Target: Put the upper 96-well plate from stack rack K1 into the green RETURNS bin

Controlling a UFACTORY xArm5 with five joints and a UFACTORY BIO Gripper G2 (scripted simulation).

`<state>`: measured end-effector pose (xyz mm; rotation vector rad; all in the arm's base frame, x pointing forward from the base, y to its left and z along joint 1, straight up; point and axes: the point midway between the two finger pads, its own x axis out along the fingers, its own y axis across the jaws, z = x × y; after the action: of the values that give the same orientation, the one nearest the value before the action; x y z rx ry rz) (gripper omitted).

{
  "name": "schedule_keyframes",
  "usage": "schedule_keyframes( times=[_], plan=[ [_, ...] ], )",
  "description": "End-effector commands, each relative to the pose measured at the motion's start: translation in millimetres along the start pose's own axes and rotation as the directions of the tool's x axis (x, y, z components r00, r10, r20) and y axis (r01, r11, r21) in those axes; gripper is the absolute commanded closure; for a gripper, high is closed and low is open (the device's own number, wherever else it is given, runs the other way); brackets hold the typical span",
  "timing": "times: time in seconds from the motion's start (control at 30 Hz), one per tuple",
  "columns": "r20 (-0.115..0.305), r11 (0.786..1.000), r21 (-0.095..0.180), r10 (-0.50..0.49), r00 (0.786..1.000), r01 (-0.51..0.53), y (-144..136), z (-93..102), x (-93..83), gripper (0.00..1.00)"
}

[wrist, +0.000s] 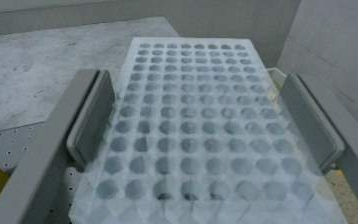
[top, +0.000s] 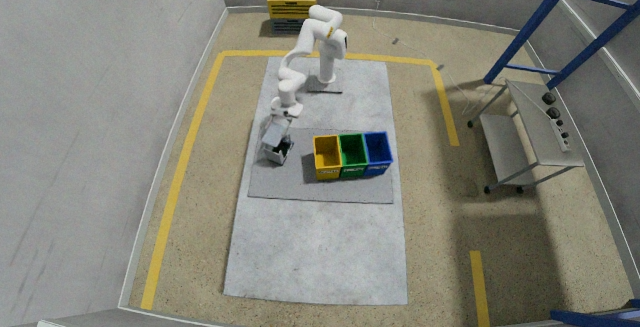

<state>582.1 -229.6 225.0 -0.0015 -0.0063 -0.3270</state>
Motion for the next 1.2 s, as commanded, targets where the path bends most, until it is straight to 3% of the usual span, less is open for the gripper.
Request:
schedule_keyframes(
  times=[0.0, 0.17, 0.33, 0.57, 0.63, 0.73, 1.17],
  plan=[
    [0.009, 1.000, -0.003, 0.005, 1.000, -0.005, 1, 2.9, 1.4, 1.00],
    [0.009, 1.000, -0.003, 0.005, 1.000, -0.005, 1, 2.9, 1.4, 1.00],
    [0.008, 0.985, -0.005, 0.171, 0.985, -0.171, 17, 2.1, -2.6, 1.00],
    [0.007, 0.919, -0.007, 0.394, 0.919, -0.394, 39, 0.9, -8.3, 1.00],
    [0.007, 0.919, -0.007, 0.394, 0.919, -0.394, 39, 0.9, -8.3, 1.00],
    [0.006, 0.883, -0.007, 0.470, 0.883, -0.470, 49, 0.4, -10.6, 1.00],
    [0.006, 0.883, -0.007, 0.470, 0.883, -0.470, 88, -1.5, -19.9, 1.00]
  ],
)
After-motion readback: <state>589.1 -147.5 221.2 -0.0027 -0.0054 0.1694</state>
